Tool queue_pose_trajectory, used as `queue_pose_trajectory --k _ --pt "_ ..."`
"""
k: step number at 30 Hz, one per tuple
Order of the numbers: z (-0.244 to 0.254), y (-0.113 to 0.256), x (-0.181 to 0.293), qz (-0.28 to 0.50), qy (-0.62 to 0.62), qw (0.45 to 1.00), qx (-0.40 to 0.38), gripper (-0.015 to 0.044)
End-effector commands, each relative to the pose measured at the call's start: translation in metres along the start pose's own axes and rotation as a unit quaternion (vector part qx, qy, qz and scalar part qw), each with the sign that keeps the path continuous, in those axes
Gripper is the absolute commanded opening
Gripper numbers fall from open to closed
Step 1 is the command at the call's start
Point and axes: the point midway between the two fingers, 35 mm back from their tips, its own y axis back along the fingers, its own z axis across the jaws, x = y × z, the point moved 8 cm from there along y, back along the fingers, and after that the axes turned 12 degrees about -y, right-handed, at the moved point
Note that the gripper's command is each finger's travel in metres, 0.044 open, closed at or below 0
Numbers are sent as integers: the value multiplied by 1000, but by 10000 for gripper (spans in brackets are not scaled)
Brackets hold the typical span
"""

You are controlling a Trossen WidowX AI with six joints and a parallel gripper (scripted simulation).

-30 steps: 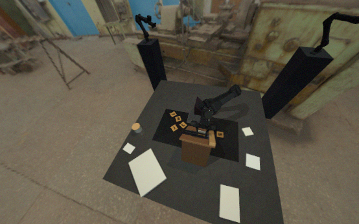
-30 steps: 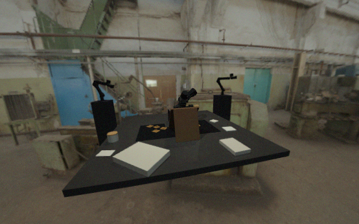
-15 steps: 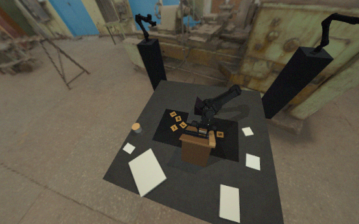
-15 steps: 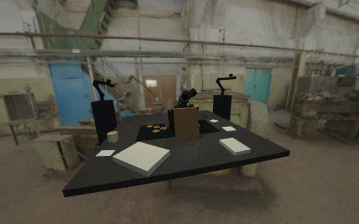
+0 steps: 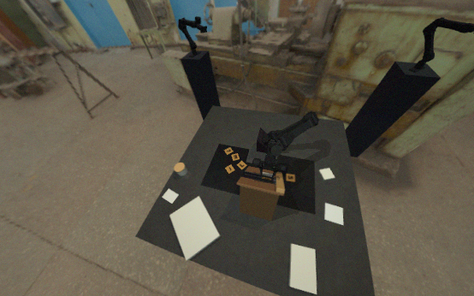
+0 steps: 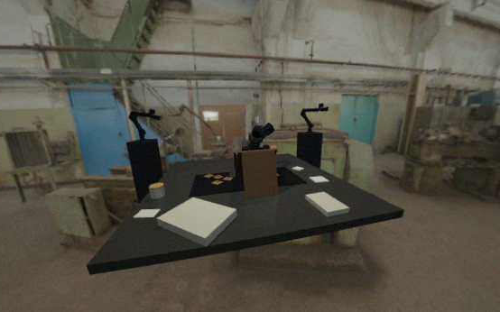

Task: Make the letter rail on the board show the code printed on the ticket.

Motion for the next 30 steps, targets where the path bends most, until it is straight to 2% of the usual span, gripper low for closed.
queue_pose_trajectory --k 1,30 --pt "3 7 -1 -4 6 1000 -3 295" --pt "-3 21 1 -4 6 1000 -2 295"
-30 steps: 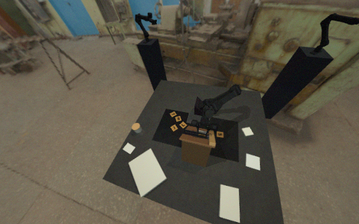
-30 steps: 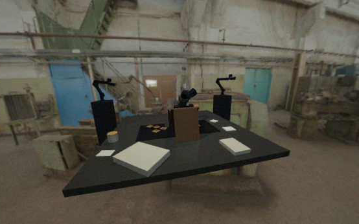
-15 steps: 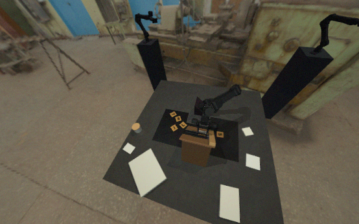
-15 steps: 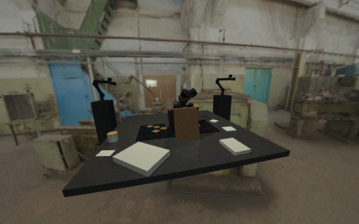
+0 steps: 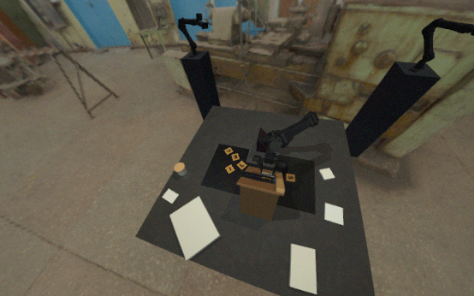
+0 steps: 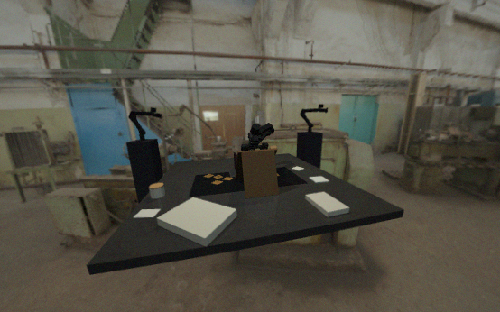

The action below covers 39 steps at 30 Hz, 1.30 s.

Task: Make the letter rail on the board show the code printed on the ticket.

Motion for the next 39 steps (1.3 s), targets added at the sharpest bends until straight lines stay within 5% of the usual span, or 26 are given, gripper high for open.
queue_pose_trajectory --k 1,39 --pt "0 3 0 -2 4 1000 -2 295" --pt "0 17 1 -1 3 1000 -1 295"
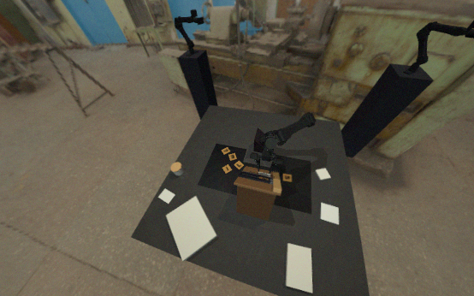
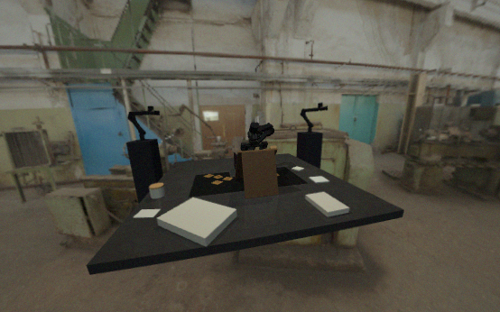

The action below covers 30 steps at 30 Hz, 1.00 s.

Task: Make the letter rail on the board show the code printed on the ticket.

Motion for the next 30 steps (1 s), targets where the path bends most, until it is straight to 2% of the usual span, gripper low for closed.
queue_pose_trajectory --k 1,18,29,30 --pt "2 2 -1 -1 5 1000 -2 295" --pt "5 4 -2 -1 4 1000 -2 295" --pt "3 3 -1 0 0 1000 0 6" --pt "3 3 -1 0 0 1000 0 0"
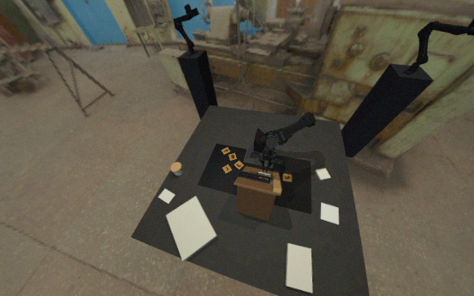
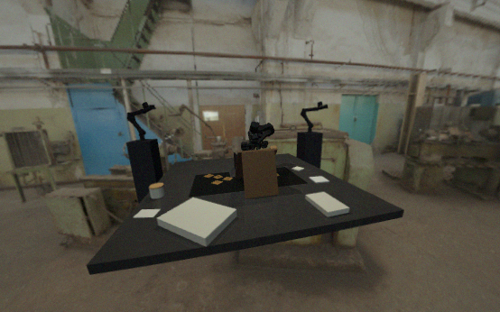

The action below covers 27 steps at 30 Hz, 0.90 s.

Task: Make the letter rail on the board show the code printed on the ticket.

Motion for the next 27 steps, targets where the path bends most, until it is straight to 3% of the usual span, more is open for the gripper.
queue_pose_trajectory --k 1,11,27 --pt "0 0 0 0 0 1000 0 0" --pt "0 -1 -4 9 0 1000 6 0" --pt "-14 -34 -75 301 7 951 74 0"
